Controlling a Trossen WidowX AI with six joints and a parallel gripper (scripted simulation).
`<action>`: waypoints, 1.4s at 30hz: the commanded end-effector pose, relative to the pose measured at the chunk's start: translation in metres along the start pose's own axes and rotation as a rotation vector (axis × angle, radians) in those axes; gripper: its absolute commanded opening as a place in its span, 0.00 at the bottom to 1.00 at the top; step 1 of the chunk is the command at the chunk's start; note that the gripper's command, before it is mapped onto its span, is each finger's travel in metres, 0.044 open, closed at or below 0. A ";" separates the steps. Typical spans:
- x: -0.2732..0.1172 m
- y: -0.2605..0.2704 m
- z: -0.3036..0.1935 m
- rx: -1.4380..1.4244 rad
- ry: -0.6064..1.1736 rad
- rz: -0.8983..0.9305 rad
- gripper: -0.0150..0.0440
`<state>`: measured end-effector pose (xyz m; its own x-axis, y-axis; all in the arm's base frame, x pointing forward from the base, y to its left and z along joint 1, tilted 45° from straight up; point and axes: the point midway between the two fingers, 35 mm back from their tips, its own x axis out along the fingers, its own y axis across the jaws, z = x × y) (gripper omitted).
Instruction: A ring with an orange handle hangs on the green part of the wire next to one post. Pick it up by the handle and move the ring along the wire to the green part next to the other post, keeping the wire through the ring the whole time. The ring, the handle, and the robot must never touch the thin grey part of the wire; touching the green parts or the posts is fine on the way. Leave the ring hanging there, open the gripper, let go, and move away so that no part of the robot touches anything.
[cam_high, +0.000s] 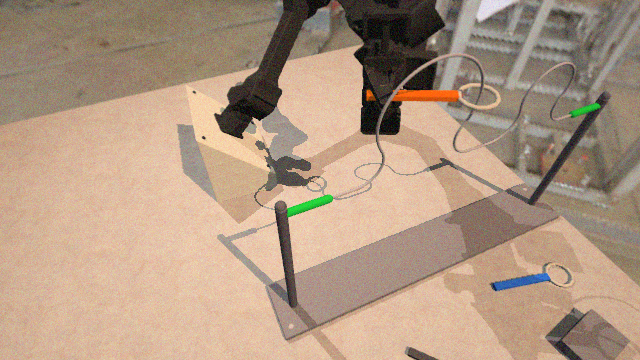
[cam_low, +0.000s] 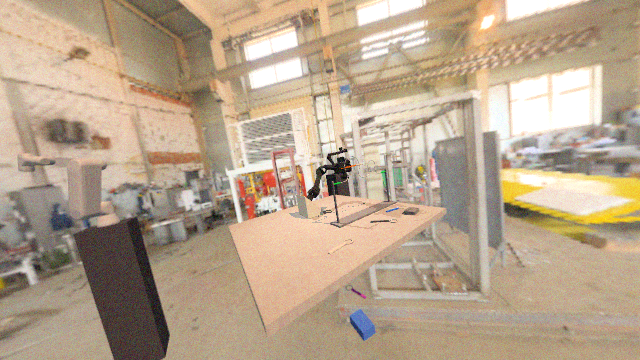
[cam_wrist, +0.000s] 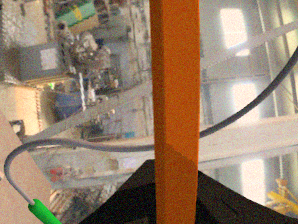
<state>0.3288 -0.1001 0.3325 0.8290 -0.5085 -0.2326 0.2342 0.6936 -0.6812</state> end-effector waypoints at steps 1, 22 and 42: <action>0.000 0.000 0.002 0.043 0.000 0.019 0.00; -0.002 0.007 0.004 0.277 0.032 0.152 0.00; -0.004 0.013 0.006 0.500 0.063 0.278 0.00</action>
<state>0.3312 -0.0862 0.3265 0.8619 -0.3052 -0.4050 0.2350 0.9481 -0.2143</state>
